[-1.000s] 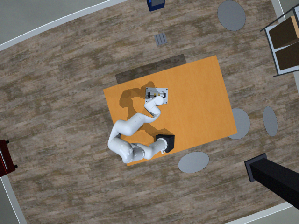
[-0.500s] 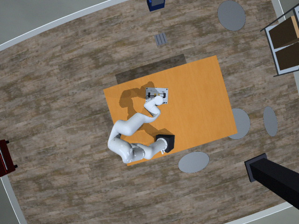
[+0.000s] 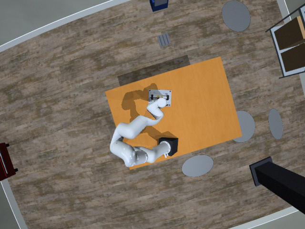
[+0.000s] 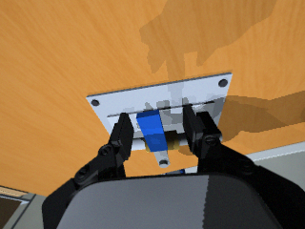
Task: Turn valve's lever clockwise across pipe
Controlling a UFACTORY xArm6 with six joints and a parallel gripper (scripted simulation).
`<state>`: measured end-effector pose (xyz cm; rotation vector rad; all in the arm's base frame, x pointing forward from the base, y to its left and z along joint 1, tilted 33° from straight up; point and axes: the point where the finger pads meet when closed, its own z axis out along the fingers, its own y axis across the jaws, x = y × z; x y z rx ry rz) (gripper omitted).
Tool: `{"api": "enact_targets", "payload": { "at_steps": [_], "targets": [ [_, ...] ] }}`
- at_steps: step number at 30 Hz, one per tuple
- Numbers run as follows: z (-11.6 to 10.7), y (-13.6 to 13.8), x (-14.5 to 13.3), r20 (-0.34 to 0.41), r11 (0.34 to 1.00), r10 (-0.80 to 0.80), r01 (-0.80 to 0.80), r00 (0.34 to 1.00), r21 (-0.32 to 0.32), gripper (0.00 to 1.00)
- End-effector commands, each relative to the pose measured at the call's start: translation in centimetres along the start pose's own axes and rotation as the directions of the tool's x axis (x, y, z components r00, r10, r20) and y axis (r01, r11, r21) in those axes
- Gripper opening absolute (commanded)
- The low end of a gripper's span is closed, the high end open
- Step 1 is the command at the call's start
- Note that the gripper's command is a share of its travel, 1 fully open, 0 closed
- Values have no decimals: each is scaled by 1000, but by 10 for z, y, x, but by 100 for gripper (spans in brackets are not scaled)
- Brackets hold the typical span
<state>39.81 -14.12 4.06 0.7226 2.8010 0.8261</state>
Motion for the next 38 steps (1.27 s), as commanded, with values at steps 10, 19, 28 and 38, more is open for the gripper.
{"api": "enact_targets", "payload": {
  "at_steps": [10, 19, 28, 38],
  "targets": [
    [-1, 0, -1, 3, 1000, -1, 1, 1000, 1, 68],
    [-1, 0, -1, 3, 1000, -1, 1, 1000, 1, 68],
    [-6, 0, -1, 3, 1000, -1, 1, 1000, 1, 68],
    [-25, 0, -1, 3, 1000, -1, 1, 1000, 1, 68]
  ]
}}
